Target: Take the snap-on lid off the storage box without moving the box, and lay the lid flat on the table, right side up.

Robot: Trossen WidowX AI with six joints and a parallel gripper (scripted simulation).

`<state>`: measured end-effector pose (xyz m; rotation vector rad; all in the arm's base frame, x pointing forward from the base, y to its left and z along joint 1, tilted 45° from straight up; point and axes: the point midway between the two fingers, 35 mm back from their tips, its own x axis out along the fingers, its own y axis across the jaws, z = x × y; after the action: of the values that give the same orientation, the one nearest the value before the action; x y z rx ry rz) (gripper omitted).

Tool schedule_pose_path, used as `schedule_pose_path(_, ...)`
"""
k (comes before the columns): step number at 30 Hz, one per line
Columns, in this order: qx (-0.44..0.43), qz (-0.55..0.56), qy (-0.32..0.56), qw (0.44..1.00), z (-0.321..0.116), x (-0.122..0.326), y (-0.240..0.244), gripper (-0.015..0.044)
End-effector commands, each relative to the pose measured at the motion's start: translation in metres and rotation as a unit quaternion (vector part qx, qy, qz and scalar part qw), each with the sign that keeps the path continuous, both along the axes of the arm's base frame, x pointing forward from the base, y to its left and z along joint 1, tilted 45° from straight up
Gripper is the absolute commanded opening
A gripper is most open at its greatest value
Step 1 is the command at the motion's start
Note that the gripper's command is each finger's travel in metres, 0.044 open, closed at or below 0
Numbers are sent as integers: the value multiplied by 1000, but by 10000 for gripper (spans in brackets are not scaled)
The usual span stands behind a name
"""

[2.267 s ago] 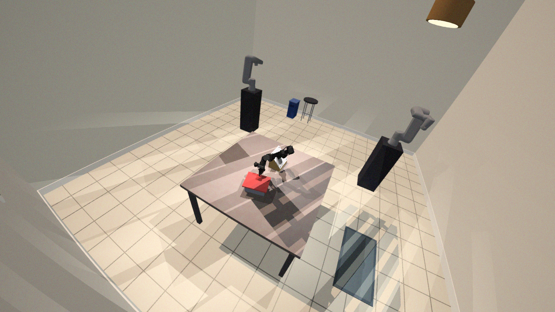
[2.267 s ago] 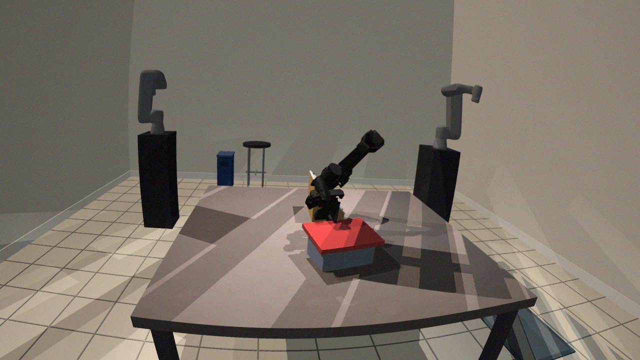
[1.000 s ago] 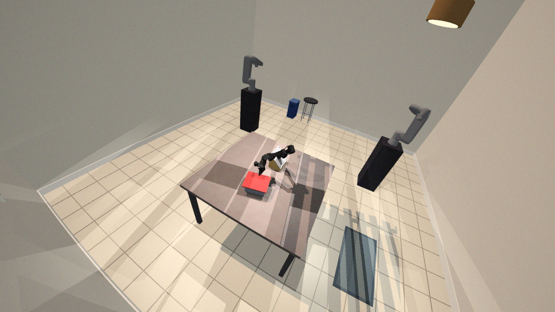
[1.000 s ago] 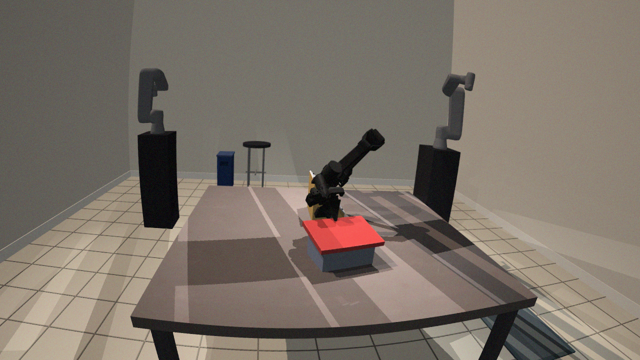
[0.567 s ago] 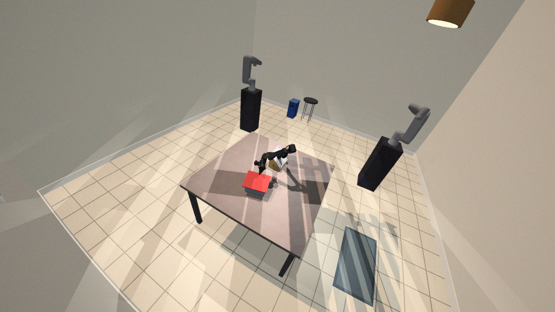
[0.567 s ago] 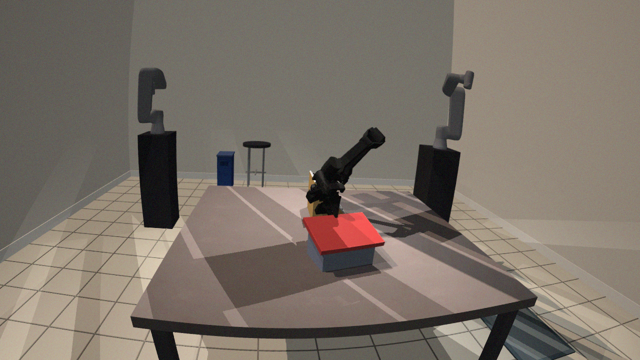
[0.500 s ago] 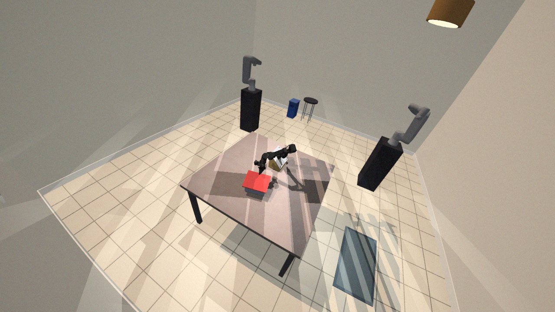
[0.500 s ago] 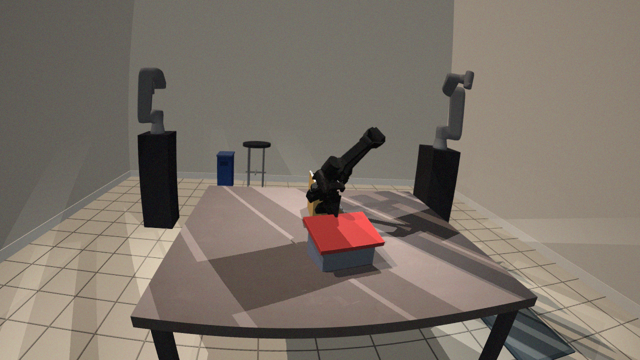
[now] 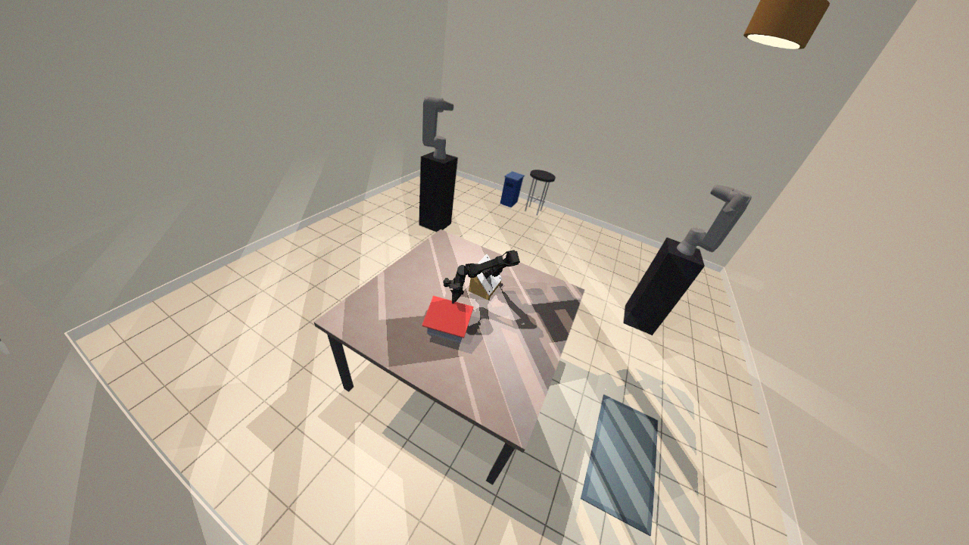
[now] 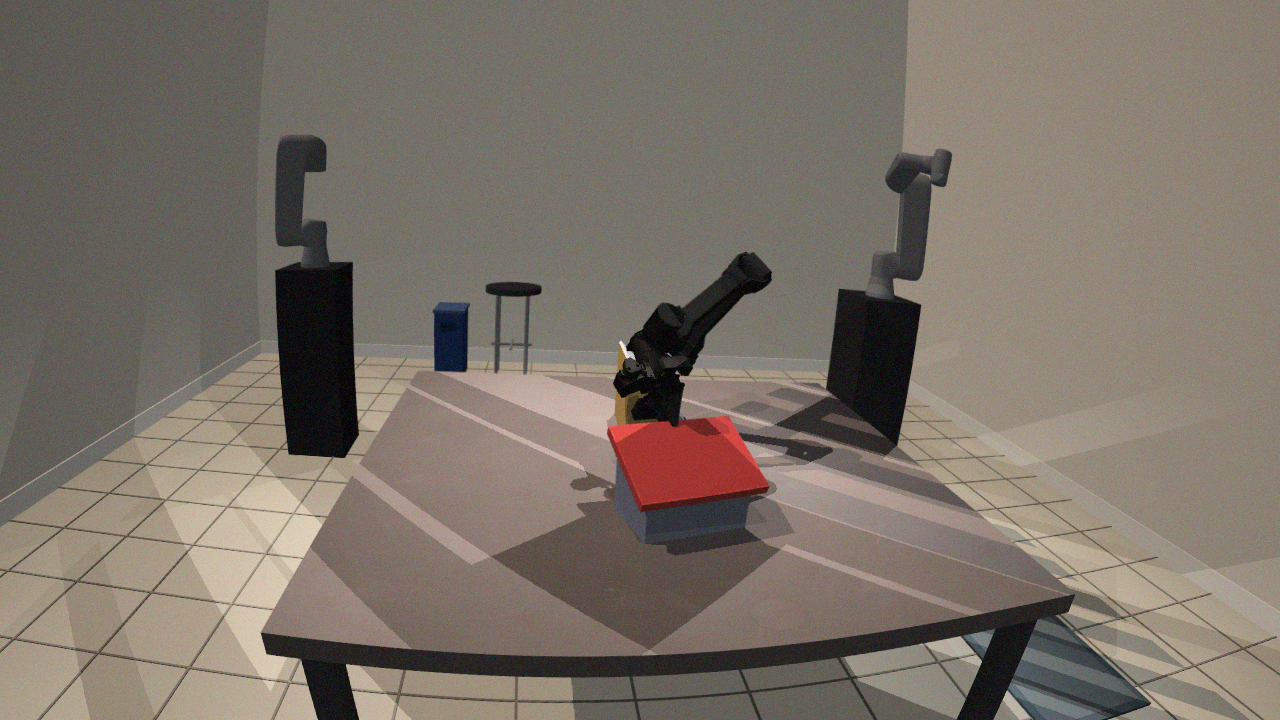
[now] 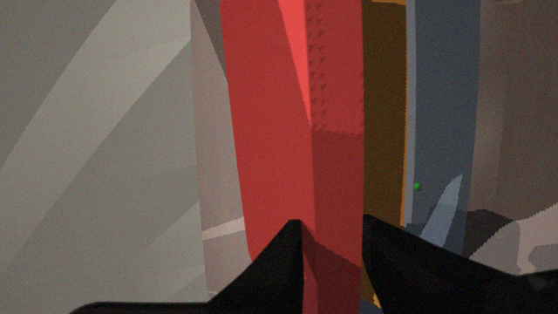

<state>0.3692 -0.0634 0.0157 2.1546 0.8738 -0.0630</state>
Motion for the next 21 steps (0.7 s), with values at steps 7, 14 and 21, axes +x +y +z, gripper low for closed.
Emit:
schedule_pose_path(7,-5,-2,-10,1000,16,8,-12,0)
schedule_pose_path(14,-6,-2,-10,1000,23,13,-17,0)
schedule_pose_path(21,-6,-2,-10,1000,31,19,-23,0)
